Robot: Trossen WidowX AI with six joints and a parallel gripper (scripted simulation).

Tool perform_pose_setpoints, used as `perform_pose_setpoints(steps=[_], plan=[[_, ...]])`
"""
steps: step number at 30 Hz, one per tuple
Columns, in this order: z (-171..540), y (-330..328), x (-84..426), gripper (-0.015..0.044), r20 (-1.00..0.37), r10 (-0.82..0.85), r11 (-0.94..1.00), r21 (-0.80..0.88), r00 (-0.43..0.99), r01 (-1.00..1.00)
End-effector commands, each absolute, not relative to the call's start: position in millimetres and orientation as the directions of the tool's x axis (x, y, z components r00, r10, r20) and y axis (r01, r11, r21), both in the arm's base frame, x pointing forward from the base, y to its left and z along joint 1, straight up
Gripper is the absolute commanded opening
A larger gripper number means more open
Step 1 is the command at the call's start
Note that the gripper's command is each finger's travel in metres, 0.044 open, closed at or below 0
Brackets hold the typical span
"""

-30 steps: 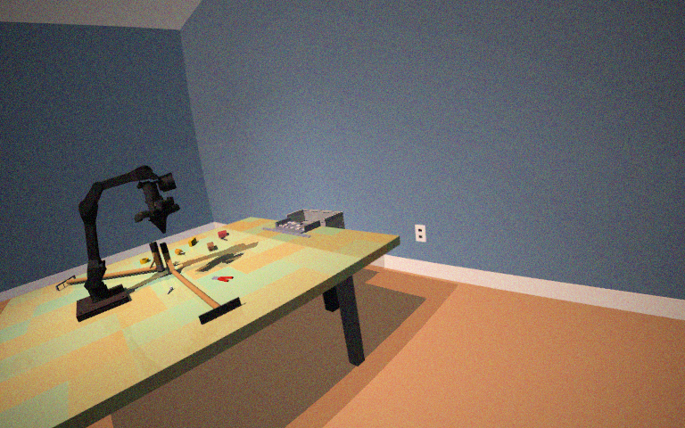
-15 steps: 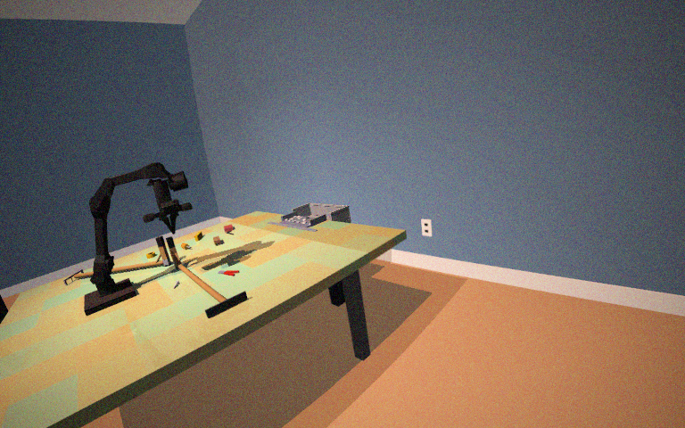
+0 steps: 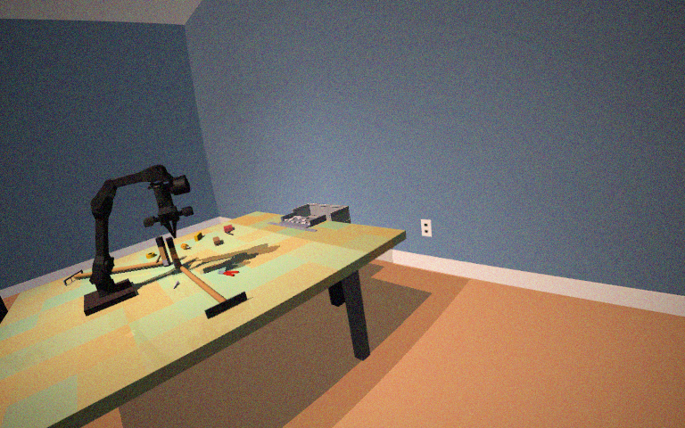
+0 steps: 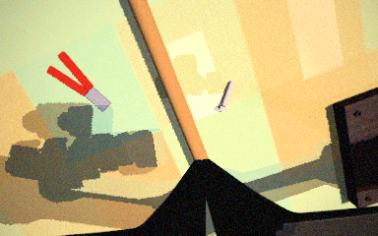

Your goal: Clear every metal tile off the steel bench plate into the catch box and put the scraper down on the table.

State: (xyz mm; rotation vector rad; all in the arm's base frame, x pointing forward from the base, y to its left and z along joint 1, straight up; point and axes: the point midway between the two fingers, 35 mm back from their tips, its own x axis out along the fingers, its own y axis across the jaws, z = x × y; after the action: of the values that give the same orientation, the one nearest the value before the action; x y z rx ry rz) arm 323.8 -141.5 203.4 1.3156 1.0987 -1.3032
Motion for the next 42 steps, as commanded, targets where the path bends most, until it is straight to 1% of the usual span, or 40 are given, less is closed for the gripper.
perform_pose_setpoints(steps=[1, 42], plan=[[198.2, -142.5, 326.8, 0.0, -0.999, -0.017, -0.156, 0.036, 0.034, 0.987], [108.7, -148.6, 340.4, 0.0, -0.999, -0.015, -0.156, 0.032, 0.03, 0.987]])
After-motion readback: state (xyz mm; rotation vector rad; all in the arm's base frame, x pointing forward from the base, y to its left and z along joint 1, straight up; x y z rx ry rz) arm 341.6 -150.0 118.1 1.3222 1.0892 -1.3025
